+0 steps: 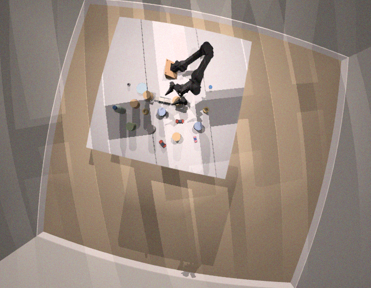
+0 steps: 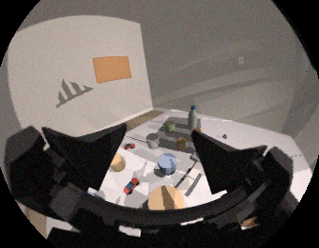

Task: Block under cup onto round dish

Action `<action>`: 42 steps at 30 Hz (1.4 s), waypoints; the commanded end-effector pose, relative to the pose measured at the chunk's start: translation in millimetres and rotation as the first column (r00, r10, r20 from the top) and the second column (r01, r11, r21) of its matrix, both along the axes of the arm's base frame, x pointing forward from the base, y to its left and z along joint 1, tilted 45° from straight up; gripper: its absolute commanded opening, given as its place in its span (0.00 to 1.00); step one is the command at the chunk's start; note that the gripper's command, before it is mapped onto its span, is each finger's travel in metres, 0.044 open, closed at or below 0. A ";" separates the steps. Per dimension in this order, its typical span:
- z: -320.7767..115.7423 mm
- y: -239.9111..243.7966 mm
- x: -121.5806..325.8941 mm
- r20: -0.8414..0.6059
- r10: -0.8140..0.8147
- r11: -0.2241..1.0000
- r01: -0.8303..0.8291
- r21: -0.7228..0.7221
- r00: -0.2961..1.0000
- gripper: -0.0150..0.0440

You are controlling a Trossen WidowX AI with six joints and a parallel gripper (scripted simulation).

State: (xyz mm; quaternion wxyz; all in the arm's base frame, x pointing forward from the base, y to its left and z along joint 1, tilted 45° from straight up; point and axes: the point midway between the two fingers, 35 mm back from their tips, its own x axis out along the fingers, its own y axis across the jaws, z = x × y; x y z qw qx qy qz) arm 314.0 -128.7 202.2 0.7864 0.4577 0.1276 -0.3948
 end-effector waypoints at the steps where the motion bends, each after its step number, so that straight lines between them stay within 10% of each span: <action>1: -13.0 -7.5 -4.9 -0.110 0.068 0.998 -0.070 -0.011 0.992 1.00; 21: -79.9 -35.7 -61.4 -0.476 0.497 0.865 -0.457 0.207 0.726 1.00; 42: -89.6 -35.5 -125.6 -0.154 0.876 0.482 -0.805 0.347 0.458 1.00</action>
